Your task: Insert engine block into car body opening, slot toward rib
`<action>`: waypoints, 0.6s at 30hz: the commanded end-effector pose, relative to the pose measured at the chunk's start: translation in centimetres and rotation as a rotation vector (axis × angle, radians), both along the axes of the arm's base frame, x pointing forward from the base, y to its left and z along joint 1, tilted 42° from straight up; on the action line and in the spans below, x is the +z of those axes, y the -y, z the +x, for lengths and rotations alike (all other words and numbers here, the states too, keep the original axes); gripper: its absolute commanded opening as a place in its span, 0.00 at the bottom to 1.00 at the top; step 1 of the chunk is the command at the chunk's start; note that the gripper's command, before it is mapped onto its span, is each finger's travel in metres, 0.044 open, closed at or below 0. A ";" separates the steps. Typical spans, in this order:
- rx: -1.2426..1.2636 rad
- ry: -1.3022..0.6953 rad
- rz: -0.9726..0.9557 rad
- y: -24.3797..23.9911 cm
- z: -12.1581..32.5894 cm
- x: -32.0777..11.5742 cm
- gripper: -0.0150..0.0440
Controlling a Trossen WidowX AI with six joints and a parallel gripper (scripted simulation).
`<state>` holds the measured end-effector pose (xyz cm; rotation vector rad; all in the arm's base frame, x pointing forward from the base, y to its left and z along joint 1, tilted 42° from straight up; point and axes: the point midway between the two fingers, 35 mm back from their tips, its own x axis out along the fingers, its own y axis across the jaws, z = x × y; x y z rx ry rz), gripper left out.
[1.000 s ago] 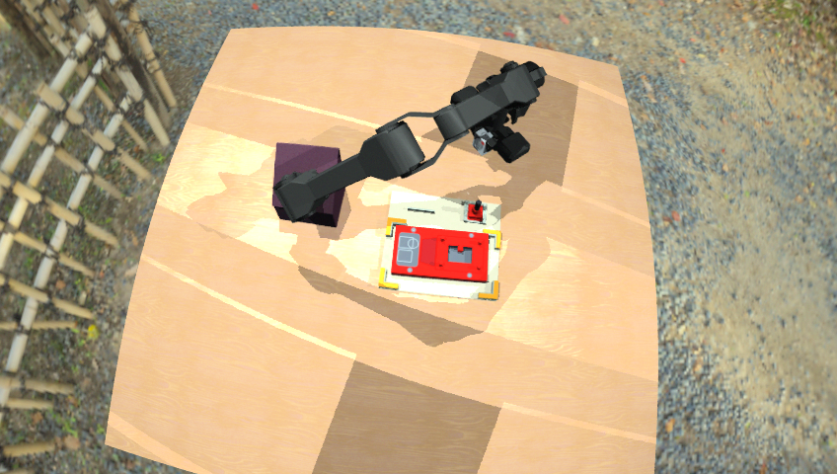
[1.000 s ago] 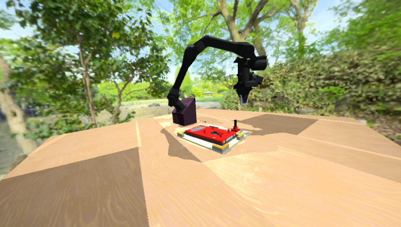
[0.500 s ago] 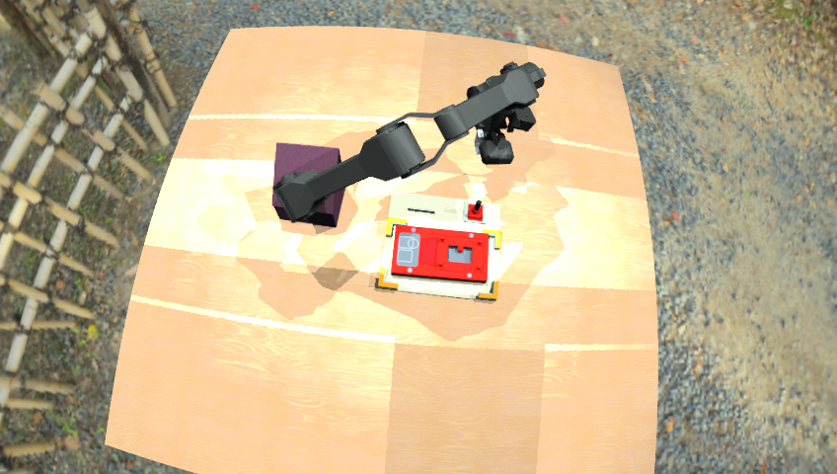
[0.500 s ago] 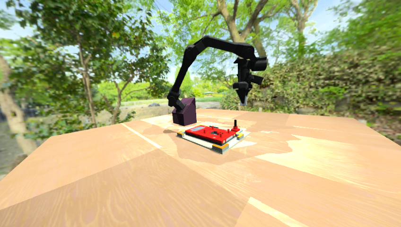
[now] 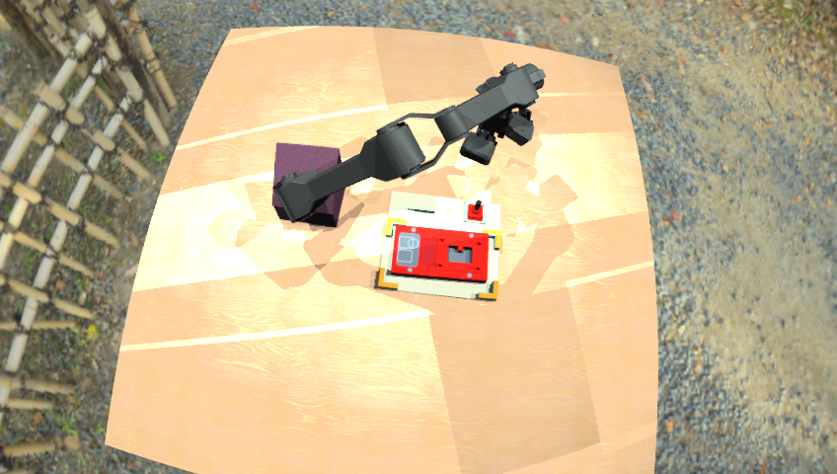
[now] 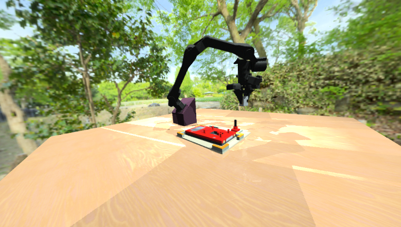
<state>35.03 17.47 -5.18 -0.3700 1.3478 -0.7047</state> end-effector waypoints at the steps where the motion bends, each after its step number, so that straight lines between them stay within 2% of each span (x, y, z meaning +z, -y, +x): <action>1: -0.126 0.111 0.008 0.1 0.0 -0.1 0.25; 18: -0.572 0.497 0.045 0.3 0.1 -0.4 0.25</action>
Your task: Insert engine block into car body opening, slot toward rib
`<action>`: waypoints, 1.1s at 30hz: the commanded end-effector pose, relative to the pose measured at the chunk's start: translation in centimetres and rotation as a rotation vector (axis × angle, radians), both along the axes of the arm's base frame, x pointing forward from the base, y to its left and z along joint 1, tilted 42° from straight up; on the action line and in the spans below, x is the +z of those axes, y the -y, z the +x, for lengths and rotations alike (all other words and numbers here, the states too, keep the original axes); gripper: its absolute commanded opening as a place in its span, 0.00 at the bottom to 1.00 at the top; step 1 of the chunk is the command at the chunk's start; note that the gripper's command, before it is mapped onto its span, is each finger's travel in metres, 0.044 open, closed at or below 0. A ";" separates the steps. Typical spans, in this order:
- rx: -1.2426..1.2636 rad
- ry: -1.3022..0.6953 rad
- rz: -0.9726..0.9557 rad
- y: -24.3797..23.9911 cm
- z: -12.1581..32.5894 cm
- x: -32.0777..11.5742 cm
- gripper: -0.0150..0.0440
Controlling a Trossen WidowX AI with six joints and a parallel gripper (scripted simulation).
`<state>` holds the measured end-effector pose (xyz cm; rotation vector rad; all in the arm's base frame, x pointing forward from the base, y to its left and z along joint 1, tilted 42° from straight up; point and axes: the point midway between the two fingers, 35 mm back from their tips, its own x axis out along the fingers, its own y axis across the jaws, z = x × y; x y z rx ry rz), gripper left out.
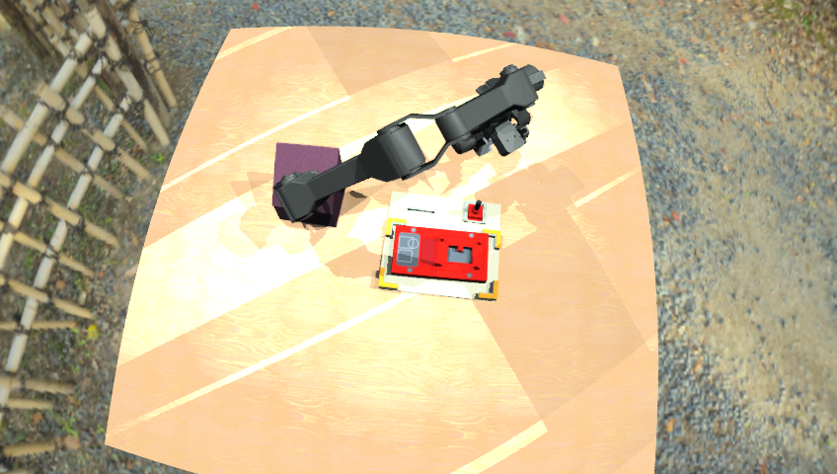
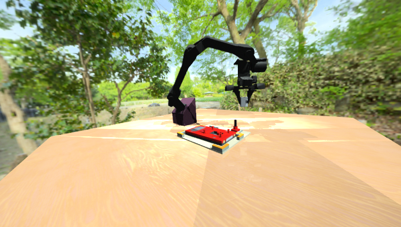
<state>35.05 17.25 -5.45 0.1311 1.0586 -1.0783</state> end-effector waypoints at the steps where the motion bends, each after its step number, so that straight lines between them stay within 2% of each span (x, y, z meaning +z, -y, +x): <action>1: -0.126 0.112 0.008 0.1 0.0 -0.1 0.25; 10: -0.362 0.316 0.028 0.2 0.0 -0.2 0.25; 17: -0.442 0.386 0.034 0.8 0.1 -0.9 0.25; 33: -0.454 0.397 0.034 2.4 0.2 -2.7 0.25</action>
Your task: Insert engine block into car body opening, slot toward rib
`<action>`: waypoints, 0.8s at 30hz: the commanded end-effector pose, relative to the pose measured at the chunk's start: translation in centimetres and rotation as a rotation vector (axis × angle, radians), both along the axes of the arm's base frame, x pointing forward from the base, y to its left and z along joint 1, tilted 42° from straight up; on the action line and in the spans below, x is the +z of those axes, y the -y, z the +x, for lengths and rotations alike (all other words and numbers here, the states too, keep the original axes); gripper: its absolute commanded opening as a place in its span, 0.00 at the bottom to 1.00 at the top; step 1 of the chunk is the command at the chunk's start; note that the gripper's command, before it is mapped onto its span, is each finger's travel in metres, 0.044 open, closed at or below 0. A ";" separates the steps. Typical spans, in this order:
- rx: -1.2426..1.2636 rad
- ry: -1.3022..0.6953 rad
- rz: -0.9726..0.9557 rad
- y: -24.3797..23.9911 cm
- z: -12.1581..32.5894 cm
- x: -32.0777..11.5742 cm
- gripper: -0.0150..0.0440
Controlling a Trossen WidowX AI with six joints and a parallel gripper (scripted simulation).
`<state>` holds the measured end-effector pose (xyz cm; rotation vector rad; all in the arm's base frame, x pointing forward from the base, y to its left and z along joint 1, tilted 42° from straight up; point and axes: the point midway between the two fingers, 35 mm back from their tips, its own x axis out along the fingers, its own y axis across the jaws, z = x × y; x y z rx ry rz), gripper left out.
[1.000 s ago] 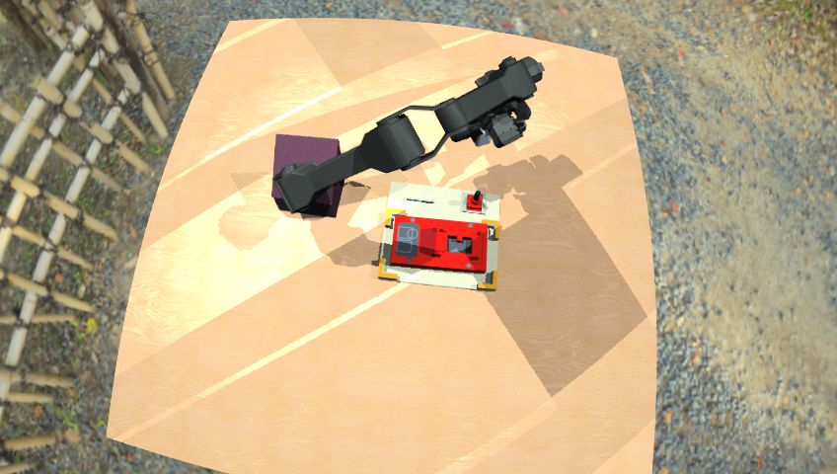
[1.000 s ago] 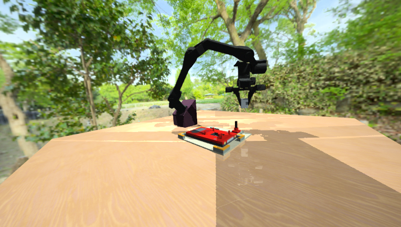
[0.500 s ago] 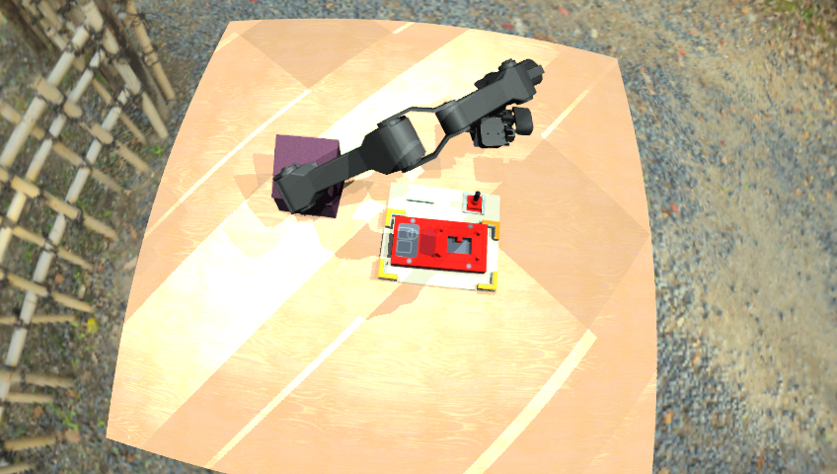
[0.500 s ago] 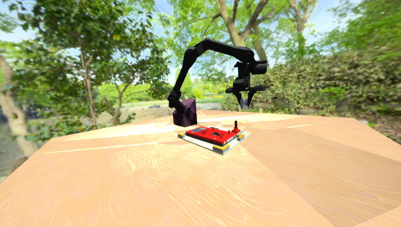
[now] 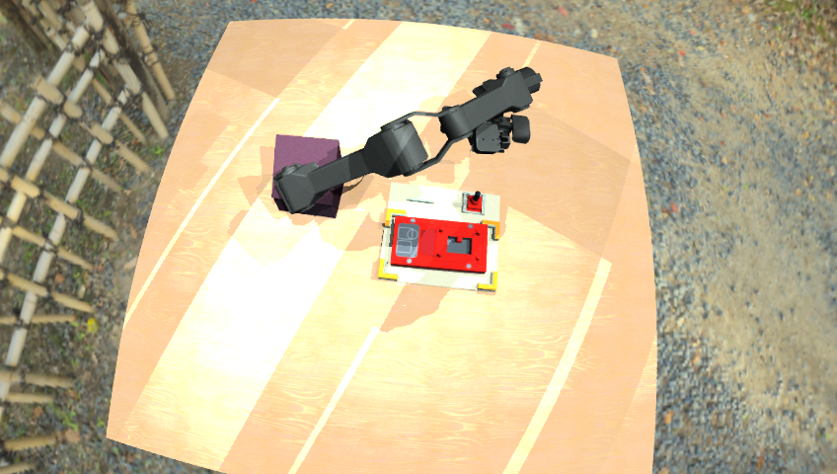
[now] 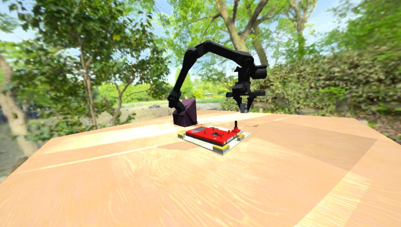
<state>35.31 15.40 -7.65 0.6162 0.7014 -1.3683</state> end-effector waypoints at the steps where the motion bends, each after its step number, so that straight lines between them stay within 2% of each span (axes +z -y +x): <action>1: 0.001 -0.002 -0.005 0.6 0.0 -0.6 0.25; 24: 0.001 -0.002 -0.006 2.9 0.2 -3.2 0.25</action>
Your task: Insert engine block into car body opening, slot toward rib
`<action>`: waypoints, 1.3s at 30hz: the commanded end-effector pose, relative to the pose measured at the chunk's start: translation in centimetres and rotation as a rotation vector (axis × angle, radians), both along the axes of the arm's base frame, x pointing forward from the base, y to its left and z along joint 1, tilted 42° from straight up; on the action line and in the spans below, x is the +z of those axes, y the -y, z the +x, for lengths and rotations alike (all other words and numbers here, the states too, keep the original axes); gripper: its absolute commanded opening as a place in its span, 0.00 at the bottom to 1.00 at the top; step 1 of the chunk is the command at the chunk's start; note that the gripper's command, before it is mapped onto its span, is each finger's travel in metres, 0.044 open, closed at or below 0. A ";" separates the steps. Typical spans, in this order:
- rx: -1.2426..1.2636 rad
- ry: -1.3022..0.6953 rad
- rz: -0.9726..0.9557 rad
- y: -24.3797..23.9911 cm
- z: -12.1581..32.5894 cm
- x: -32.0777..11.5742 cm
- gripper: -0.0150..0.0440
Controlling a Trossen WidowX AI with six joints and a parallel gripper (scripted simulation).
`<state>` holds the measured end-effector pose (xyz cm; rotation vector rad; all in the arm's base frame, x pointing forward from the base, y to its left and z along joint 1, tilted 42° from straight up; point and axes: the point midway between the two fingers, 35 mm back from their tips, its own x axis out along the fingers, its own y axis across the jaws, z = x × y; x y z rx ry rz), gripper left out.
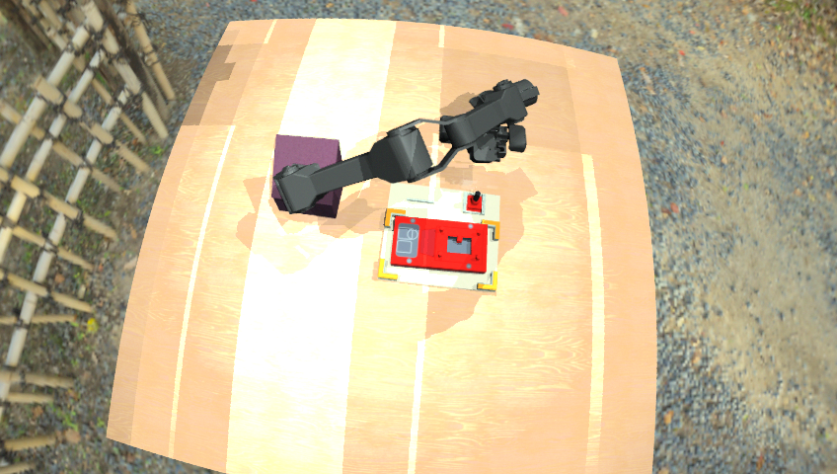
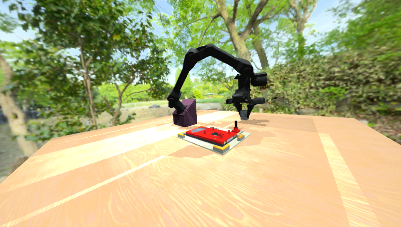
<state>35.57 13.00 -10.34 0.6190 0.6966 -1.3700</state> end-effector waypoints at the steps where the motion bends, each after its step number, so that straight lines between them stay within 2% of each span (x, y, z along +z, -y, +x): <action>1: 0.004 -0.006 -0.005 0.7 0.0 -0.6 0.25; 39: 0.004 -0.005 -0.008 3.7 0.3 -4.1 0.25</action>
